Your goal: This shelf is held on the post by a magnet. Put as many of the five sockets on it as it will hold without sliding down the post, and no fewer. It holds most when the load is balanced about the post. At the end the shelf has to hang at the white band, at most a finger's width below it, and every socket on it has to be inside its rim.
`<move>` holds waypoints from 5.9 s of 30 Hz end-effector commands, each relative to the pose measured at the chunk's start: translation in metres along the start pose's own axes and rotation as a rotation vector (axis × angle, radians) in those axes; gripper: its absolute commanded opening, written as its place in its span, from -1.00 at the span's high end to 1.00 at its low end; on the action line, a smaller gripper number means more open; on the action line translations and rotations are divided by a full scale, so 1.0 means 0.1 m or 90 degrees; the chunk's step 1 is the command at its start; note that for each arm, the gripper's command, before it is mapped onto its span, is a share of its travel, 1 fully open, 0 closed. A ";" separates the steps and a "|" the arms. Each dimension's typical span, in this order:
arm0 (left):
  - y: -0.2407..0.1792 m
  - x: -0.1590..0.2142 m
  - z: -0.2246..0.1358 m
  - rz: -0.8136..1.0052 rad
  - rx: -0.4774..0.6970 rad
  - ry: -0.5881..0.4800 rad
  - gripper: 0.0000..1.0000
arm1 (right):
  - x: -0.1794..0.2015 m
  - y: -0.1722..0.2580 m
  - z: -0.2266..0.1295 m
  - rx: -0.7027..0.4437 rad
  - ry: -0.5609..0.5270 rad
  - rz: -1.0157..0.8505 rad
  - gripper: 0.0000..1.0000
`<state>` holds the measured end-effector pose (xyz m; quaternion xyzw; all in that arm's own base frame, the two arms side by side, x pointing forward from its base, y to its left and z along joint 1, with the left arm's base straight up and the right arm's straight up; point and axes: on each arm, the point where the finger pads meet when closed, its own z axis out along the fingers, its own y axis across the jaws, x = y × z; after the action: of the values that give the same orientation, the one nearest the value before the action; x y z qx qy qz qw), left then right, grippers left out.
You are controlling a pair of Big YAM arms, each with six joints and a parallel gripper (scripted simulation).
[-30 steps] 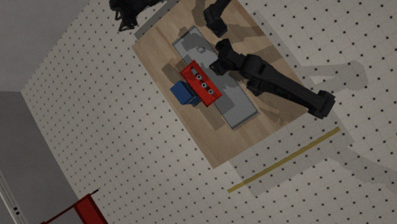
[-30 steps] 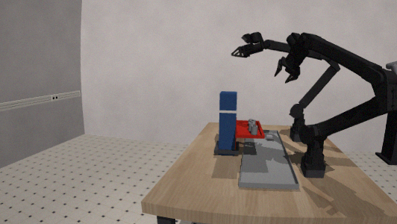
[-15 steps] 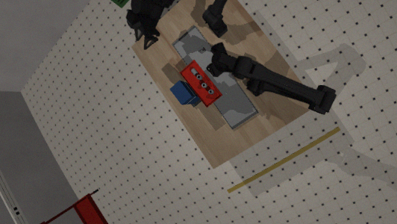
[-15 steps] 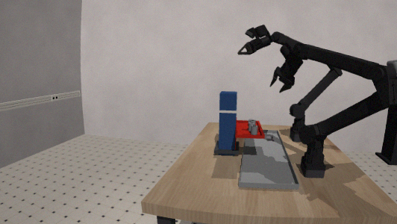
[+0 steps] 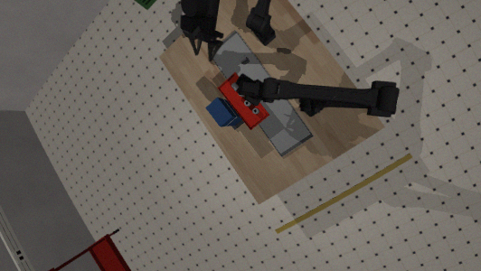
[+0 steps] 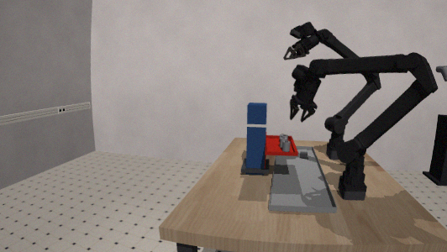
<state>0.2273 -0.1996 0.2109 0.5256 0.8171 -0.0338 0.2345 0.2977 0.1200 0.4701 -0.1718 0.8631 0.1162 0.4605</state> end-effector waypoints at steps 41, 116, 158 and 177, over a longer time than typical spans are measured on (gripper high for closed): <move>0.35 0.16 0.97 -0.201 0.052 0.116 0.16 | 0.32 1.14 -1.43 -0.244 0.055 -0.201 -0.30; -0.96 0.98 1.35 -0.198 0.060 0.140 0.47 | 2.74 1.28 0.39 -0.276 0.063 -0.238 -0.30; -0.94 0.99 1.58 -0.207 0.056 0.117 0.04 | 2.63 1.29 0.34 -0.276 0.054 -0.228 -0.30; -0.85 0.63 1.32 -0.199 0.057 0.076 0.04 | 2.63 1.29 0.34 -0.276 0.054 -0.228 -0.30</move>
<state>0.1661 -0.2096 0.0198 0.4015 0.9043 -0.0624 0.1312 0.1361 0.1930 0.2129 -0.4175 0.8088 0.1911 0.3675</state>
